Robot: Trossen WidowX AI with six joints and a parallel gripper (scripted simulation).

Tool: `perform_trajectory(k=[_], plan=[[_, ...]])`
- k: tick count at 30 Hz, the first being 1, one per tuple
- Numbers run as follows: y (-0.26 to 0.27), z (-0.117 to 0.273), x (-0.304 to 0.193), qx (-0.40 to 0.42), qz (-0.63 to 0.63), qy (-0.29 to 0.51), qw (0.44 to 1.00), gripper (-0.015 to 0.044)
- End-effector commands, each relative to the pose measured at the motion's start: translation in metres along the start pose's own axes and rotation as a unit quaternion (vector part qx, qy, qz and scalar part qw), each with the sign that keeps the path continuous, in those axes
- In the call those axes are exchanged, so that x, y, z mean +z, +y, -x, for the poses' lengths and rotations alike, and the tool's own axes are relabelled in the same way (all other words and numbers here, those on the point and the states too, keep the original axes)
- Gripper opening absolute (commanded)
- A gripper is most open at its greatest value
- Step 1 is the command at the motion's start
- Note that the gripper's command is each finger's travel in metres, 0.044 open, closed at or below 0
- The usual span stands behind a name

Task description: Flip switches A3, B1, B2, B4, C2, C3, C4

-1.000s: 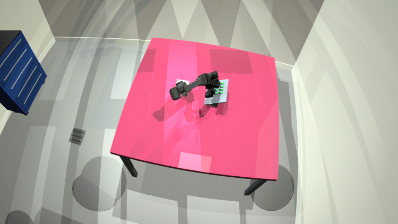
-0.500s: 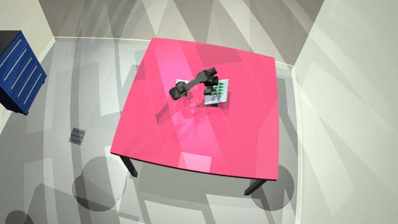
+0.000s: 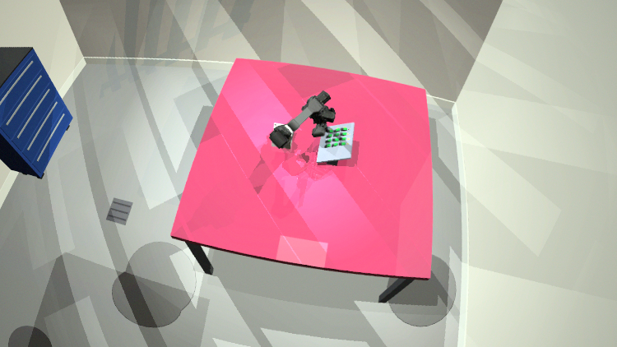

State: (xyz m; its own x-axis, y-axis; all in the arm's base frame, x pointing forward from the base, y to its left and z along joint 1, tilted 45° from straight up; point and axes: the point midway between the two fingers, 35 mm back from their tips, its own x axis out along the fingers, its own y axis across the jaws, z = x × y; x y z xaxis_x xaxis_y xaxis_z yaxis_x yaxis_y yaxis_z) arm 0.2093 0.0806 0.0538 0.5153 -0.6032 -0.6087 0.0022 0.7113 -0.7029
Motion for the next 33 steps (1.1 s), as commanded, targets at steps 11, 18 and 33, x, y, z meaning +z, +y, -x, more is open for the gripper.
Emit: perform_trajectory(k=[11,18,33], plan=[[0.025,-0.035,-0.011,-0.001,-0.001,0.013,1.0,0.0],[0.024,-0.041,-0.011,-0.002,-0.001,0.013,1.0,0.0],[0.024,-0.059,-0.01,-0.002,-0.001,0.013,1.0,0.0]])
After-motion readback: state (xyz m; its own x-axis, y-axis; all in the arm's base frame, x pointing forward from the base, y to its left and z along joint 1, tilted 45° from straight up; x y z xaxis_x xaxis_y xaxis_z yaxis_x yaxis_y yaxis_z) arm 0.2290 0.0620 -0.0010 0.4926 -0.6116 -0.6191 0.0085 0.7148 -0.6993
